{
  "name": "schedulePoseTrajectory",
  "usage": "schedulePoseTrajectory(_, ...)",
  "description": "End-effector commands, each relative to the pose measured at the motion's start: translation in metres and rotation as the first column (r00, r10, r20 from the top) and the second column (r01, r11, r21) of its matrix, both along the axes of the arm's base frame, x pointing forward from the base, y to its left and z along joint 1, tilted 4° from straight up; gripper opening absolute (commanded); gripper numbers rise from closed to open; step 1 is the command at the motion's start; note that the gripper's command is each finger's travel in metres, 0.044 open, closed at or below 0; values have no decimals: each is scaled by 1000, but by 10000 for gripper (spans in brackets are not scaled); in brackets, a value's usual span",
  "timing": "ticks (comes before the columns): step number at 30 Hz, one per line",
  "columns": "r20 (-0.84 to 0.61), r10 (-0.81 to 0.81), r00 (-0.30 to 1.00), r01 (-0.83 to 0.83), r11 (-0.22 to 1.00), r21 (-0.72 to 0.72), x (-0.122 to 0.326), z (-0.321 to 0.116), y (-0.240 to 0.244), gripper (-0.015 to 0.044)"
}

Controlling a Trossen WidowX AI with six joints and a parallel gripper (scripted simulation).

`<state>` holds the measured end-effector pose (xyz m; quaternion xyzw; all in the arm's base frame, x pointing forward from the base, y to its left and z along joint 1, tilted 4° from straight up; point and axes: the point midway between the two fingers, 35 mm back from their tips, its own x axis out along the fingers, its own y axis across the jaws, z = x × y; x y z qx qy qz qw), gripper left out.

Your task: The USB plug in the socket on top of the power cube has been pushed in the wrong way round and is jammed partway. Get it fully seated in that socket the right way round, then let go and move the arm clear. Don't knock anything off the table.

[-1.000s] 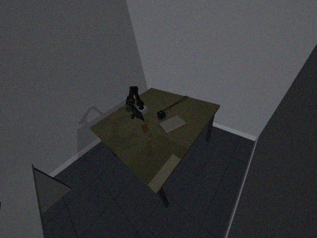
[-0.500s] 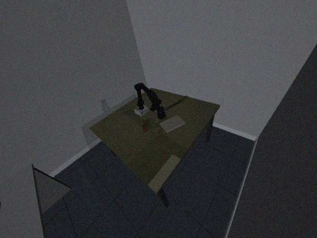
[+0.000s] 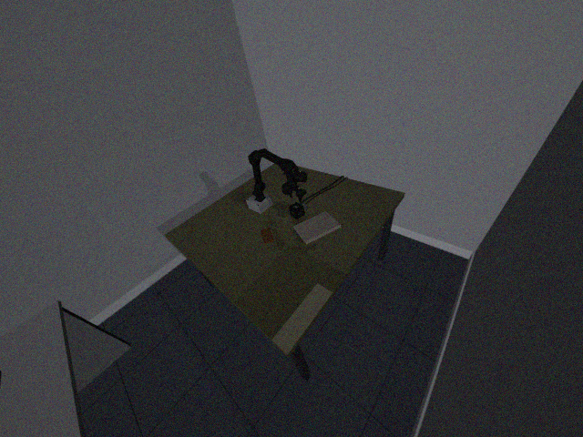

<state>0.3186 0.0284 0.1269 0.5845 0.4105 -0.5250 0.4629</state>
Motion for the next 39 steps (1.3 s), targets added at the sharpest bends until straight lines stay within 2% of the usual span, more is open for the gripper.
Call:
schedulePoseTrajectory(1, -4, -4, 1000, 4, 1000, -6, -3, -2, 0, 440)
schedulePoseTrajectory(36, -5, -4, 1000, 4, 1000, -6, 0, -30, 0, 440)
schedulePoseTrajectory(39, -1, -1, 1000, 1, 1000, -2, 1, -28, 1, 361)
